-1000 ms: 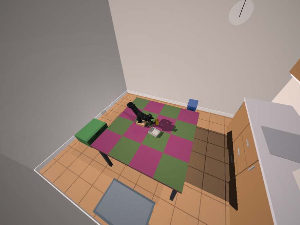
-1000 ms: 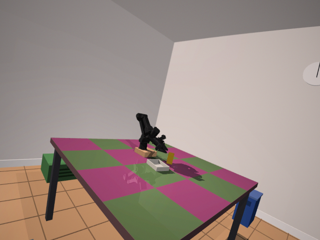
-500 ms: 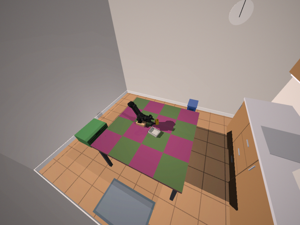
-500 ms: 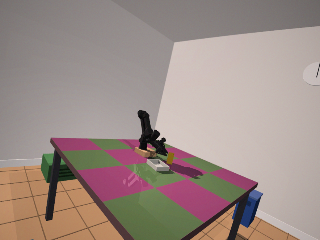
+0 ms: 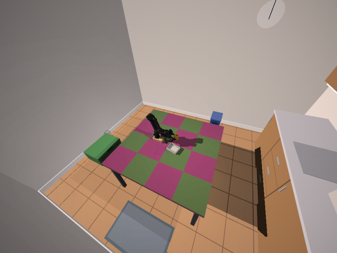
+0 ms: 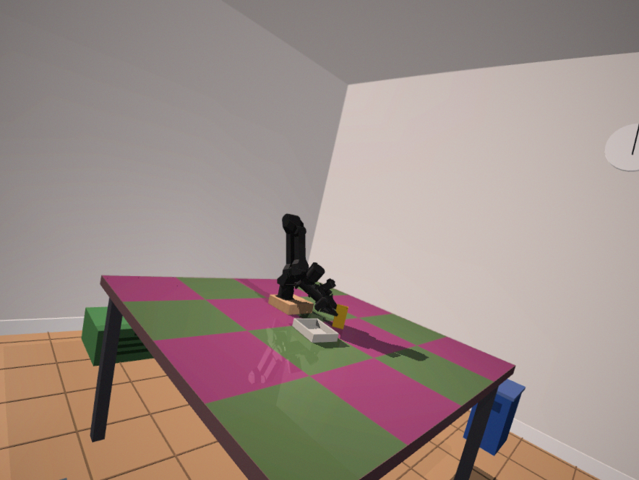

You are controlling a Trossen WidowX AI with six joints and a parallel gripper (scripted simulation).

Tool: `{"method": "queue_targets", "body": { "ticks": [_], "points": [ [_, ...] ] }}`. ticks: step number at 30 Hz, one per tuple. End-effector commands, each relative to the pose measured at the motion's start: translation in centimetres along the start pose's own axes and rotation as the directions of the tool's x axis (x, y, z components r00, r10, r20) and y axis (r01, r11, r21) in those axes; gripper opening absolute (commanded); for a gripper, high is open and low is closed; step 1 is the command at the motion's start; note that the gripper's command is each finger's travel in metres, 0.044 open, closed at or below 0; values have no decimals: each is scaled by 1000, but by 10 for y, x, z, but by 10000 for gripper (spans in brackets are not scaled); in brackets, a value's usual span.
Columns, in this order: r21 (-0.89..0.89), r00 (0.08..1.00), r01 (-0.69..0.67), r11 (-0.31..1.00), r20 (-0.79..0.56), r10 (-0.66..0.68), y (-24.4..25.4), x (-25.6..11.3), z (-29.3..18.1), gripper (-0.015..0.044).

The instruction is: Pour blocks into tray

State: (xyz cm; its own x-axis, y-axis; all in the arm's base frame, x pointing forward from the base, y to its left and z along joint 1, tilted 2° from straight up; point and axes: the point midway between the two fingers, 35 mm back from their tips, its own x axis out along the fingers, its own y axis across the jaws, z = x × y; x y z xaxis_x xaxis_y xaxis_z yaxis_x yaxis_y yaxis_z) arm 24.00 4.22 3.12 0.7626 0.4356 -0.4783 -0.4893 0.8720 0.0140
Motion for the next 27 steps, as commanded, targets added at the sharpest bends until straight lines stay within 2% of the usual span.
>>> {"method": "queue_targets", "body": {
  "ticks": [1,24,27],
  "points": [
    [3,1000,1,1000,0,-1,1,6,0,440],
    [3,1000,1,1000,2,-1,3,41,-3,440],
    [3,1000,1,1000,2,-1,3,42,-3,361]
  ]
}}
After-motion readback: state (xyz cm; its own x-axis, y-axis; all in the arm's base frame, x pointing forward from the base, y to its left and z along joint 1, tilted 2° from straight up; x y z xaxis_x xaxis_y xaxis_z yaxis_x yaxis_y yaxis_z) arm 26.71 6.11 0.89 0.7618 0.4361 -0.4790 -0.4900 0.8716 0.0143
